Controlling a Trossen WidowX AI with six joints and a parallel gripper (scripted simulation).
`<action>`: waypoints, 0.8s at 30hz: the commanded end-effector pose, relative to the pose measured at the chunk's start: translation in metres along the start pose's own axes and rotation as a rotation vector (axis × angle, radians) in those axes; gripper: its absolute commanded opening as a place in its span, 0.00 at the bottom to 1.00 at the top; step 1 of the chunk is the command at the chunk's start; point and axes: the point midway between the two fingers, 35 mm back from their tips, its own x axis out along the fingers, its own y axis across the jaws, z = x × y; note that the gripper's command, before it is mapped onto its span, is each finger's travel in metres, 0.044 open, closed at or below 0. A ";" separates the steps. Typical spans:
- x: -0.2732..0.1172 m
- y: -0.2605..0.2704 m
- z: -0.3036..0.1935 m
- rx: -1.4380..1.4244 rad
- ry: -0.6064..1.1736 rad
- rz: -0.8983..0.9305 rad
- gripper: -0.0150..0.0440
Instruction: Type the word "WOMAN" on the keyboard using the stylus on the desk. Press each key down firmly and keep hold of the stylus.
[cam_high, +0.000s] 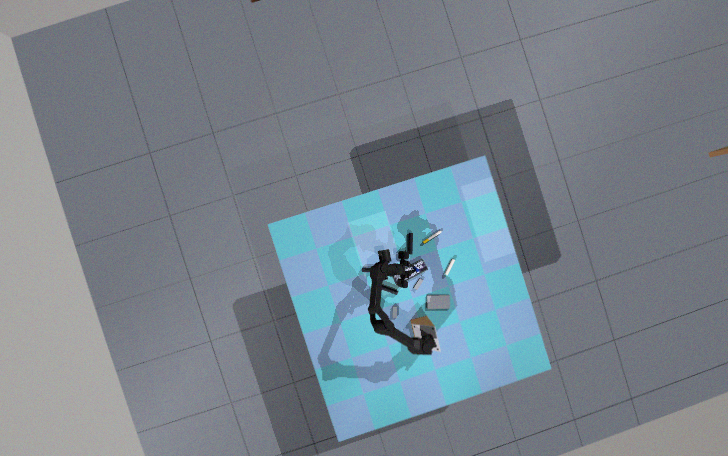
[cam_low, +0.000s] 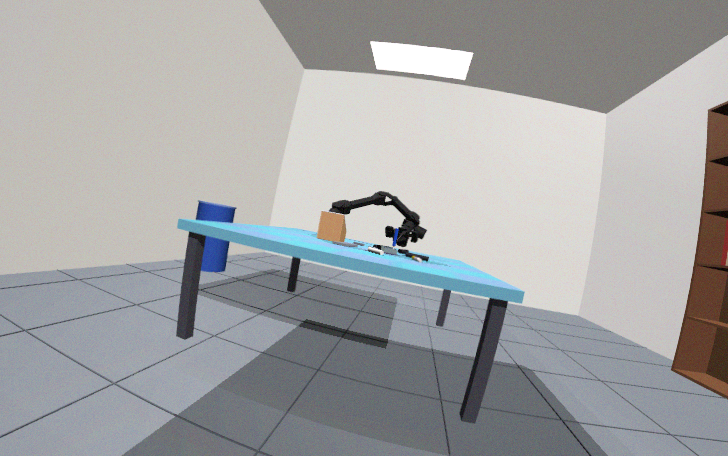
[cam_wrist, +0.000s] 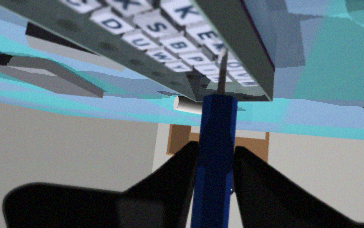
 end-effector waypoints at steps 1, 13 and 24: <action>-0.002 0.000 -0.003 0.004 -0.004 0.000 0.39; -0.017 0.001 -0.030 0.014 -0.008 -0.001 0.40; -0.023 0.008 -0.027 0.013 -0.008 -0.001 0.25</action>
